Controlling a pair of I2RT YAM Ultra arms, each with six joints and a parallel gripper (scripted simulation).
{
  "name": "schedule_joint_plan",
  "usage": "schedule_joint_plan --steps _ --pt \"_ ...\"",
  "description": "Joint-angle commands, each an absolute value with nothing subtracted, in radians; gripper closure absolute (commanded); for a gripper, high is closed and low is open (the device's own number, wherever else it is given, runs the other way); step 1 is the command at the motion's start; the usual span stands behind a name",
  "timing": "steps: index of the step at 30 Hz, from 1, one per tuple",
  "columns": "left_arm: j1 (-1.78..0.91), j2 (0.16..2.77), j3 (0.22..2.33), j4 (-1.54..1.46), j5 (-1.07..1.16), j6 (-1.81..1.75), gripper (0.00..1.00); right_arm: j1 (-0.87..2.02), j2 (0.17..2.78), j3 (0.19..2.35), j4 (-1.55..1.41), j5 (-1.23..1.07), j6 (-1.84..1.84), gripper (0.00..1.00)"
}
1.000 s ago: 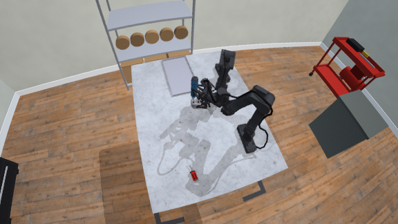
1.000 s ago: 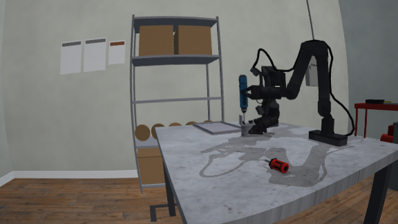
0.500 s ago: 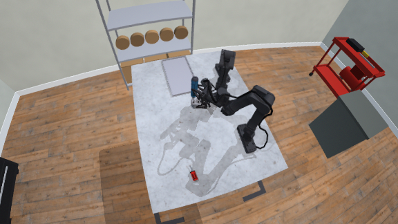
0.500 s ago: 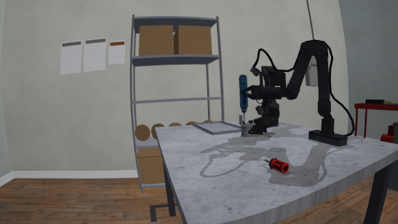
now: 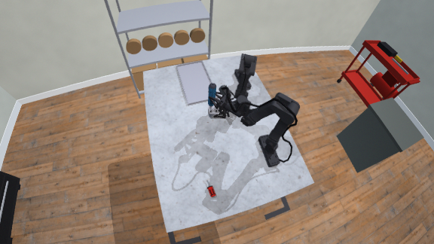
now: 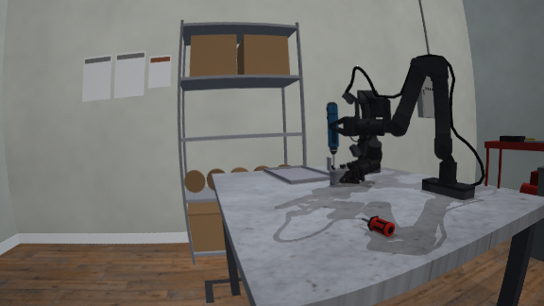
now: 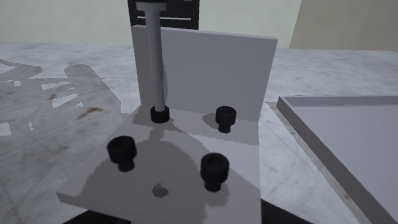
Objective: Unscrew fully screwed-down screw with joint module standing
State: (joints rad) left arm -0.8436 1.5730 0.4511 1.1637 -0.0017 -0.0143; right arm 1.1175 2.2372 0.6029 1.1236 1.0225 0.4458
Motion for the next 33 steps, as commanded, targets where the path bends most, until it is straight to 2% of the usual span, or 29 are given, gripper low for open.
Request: schedule_joint_plan --steps 1,33 --pt "-0.841 1.573 0.451 1.219 0.000 -0.016 0.58 1.117 2.231 0.605 1.126 1.023 0.447 0.41" --pt "-0.841 1.584 0.457 1.226 0.000 -0.016 0.58 1.117 2.231 0.605 1.126 1.023 0.447 0.41"
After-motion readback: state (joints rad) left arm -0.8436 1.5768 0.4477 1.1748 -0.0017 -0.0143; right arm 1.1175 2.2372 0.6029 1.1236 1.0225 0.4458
